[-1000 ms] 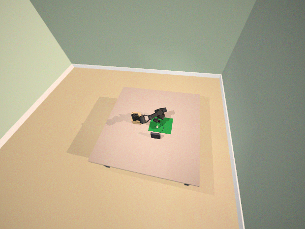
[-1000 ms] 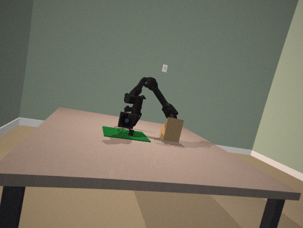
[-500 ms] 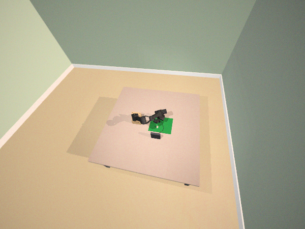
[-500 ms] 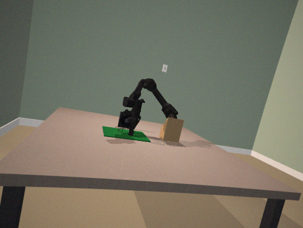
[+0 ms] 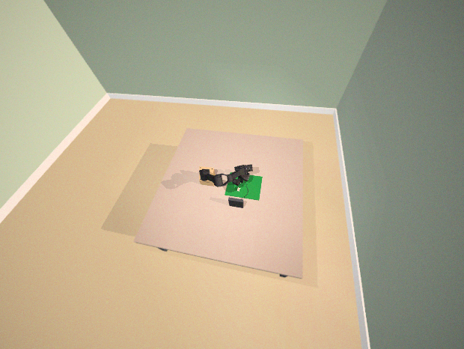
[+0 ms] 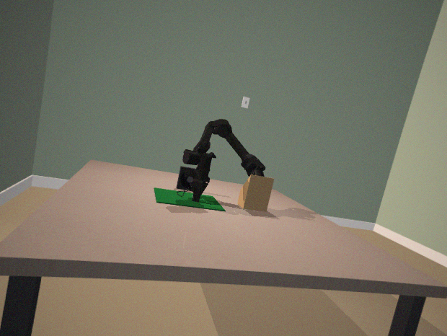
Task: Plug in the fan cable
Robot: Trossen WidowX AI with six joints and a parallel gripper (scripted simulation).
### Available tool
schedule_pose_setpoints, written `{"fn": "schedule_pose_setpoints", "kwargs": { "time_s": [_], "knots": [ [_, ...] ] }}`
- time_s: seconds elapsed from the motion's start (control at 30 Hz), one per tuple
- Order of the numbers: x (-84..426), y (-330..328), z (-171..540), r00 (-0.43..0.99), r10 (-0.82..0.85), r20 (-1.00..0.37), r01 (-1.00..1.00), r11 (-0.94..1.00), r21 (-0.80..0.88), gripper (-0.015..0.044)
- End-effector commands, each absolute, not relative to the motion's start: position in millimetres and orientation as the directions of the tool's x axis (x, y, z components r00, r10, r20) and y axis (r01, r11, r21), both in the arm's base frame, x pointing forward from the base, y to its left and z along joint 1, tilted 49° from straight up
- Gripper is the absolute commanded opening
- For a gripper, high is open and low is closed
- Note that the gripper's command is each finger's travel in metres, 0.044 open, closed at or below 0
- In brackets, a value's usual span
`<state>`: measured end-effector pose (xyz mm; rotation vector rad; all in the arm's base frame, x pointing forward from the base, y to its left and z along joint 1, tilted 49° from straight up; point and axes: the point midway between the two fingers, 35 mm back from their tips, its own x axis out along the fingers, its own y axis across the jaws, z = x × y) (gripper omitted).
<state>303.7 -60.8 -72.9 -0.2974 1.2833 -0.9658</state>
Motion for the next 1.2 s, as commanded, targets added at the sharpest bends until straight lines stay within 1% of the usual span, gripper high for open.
{"fn": "schedule_pose_setpoints", "kwargs": {
  "time_s": [0.0,0.53,0.63,0.8,0.97,1.17],
  "knots": [
    [301.2,-62.4,-74.3,-0.03,-0.745,-0.666,0.43,0.592,-0.682,0.044],
    [303.4,-61.0,-73.3,-0.028,-0.742,-0.67,0.438,0.593,-0.676,0.002],
    [303.4,-61.0,-73.3,-0.028,-0.742,-0.67,0.438,0.593,-0.676,0.0],
    [305.3,-25.3,-42.2,-0.03,-0.743,-0.669,0.431,0.594,-0.679,0.0],
    [304.2,-23.6,-40.9,-0.03,-0.743,-0.668,0.436,0.592,-0.678,0.0],
    [304.1,-31.4,-31.9,-0.03,-0.742,-0.669,0.593,0.526,-0.61,0.0]
  ]
}}
